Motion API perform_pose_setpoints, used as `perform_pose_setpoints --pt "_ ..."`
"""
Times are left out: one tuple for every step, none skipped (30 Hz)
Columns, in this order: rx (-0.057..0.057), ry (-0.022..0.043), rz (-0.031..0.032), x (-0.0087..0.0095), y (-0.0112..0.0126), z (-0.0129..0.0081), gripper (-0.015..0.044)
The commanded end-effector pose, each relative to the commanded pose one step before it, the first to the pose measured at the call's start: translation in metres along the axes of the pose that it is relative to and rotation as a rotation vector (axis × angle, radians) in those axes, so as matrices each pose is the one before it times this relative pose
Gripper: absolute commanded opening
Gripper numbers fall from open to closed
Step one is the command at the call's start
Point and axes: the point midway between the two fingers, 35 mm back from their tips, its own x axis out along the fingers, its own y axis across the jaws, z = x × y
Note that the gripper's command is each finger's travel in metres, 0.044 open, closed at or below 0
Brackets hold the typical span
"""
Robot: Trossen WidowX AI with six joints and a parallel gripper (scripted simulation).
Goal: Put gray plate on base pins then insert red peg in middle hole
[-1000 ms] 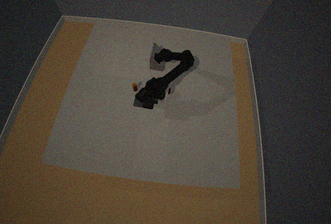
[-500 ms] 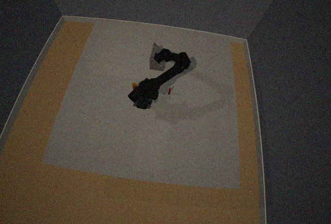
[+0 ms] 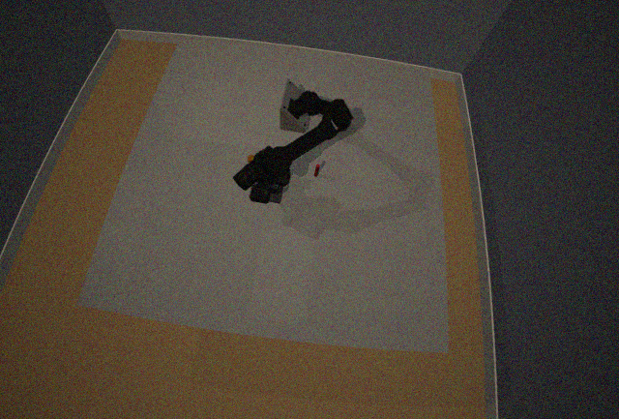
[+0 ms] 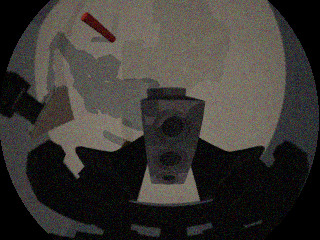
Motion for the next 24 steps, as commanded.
perform_pose_setpoints --pt "-0.0026 0.00224 0.00215 0.0008 0.00112 -0.00116 0.0" --pt "0.0 0.0 0.0 -0.0001 -0.00008 0.00005 0.0" --pt "0.0 0.0 0.0 -0.00008 -0.00006 0.00004 0.0" --pt "0.0 0.0 0.0 0.0 0.0 0.0 0.0" --pt "0.0 0.0 0.0 0.0 0.0 0.0 0.0" --pt "0.0 0.0 0.0 0.0 0.0 0.0 0.0" --pt "0.0 0.0 0.0 0.0 0.0 0.0 0.0" --pt "0.0 0.0 0.0 0.0 0.0 0.0 0.0" --pt "0.0 0.0 0.0 0.0 0.0 0.0 0.0" --pt "0.0 0.0 0.0 0.0 0.0 0.0 0.0" --pt "0.0 0.0 0.0 0.0 0.0 0.0 0.0" --pt "0.0 0.00004 0.00001 0.00013 0.00047 -0.00086 0.0" --pt "0.0 -0.00001 -0.00001 0.00054 -0.00001 0.0 0.0" --pt "0.0 -0.00002 -0.00001 0.00094 -0.00002 0.0 0.0" --pt "0.0 -0.00003 -0.00002 0.0014 -0.00002 0.0 0.0" --pt "0.0 -0.00006 -0.00002 0.00194 -0.00002 0.0 0.0" --pt "0.0 -0.00008 -0.00002 0.00208 -0.00001 0.00001 0.0" --pt "0.0 -0.0001 -0.00001 0.0023 0.00001 0.00002 0.0" --pt "0.0 -0.00014 -0.00001 0.0026 0.00003 0.00003 0.0" --pt "0.0 -0.00015 0.0 0.00239 0.00009 -0.00001 0.0" --pt "0.0 -0.0001 0.0 0.00149 0.00006 0.0 0.0" --pt "0.0 -0.00004 0.0 0.0005 0.00002 0.0 0.0" --pt "0.0 0.0 0.0 0.00026 -0.00001 0.0 0.0" --pt "0.0 0.0 -0.00001 0.00053 -0.00002 0.0 0.0"
